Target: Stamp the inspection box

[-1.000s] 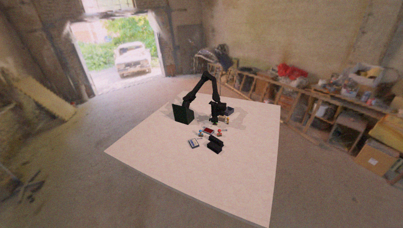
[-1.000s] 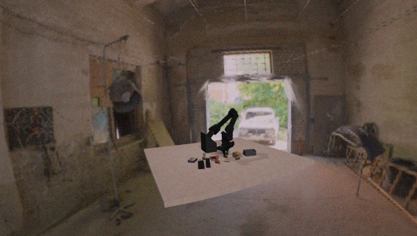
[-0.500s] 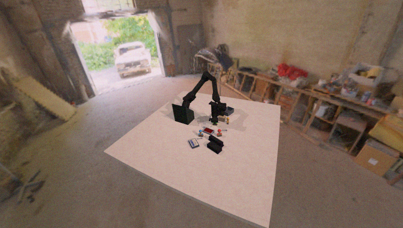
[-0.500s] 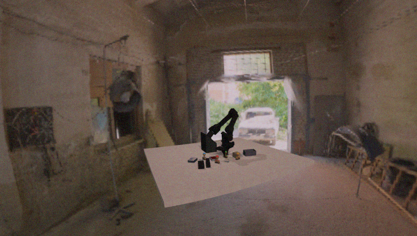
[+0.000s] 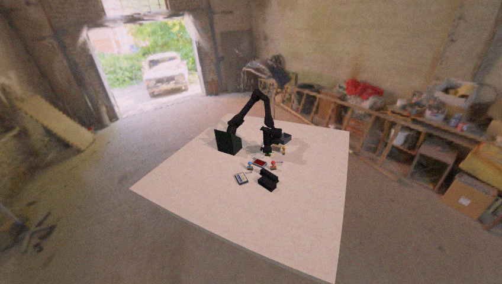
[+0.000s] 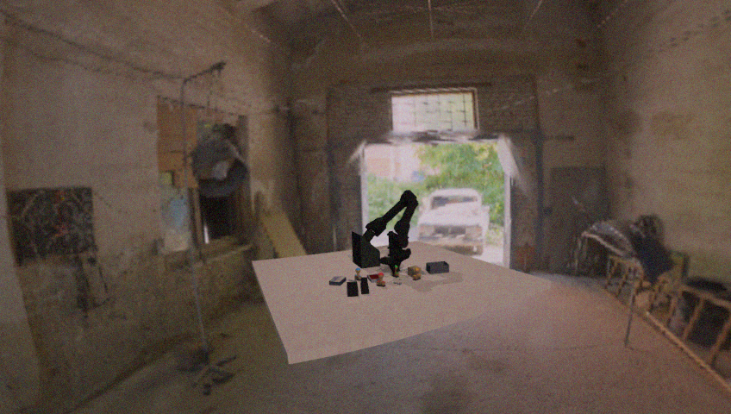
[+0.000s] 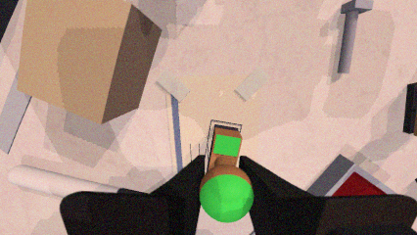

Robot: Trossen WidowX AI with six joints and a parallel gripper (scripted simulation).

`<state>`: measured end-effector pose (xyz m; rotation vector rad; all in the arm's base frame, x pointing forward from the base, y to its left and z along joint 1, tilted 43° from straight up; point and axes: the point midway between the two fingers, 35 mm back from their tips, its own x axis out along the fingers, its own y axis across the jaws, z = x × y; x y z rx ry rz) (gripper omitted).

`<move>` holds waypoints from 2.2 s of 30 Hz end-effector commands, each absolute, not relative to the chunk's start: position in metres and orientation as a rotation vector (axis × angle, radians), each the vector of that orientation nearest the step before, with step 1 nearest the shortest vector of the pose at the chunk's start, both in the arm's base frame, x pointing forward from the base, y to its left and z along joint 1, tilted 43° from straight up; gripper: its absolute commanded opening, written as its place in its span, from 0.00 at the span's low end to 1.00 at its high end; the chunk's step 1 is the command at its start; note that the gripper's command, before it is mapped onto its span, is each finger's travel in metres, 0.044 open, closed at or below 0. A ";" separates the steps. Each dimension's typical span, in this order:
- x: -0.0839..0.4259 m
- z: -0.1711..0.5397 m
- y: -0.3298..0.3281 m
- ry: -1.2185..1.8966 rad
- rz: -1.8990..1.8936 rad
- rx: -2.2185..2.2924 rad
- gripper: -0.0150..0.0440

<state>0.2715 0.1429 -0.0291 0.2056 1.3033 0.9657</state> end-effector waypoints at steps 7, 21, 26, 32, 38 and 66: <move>0.271 -0.030 0.144 1.304 0.967 0.209 0.25; 0.271 -0.031 0.145 1.304 0.967 0.209 0.25; 0.271 -0.031 0.145 1.304 0.967 0.209 0.25; 0.271 -0.031 0.145 1.304 0.967 0.209 0.25; 0.271 -0.031 0.145 1.304 0.967 0.209 0.25; 0.272 -0.026 0.140 1.304 0.967 0.209 0.25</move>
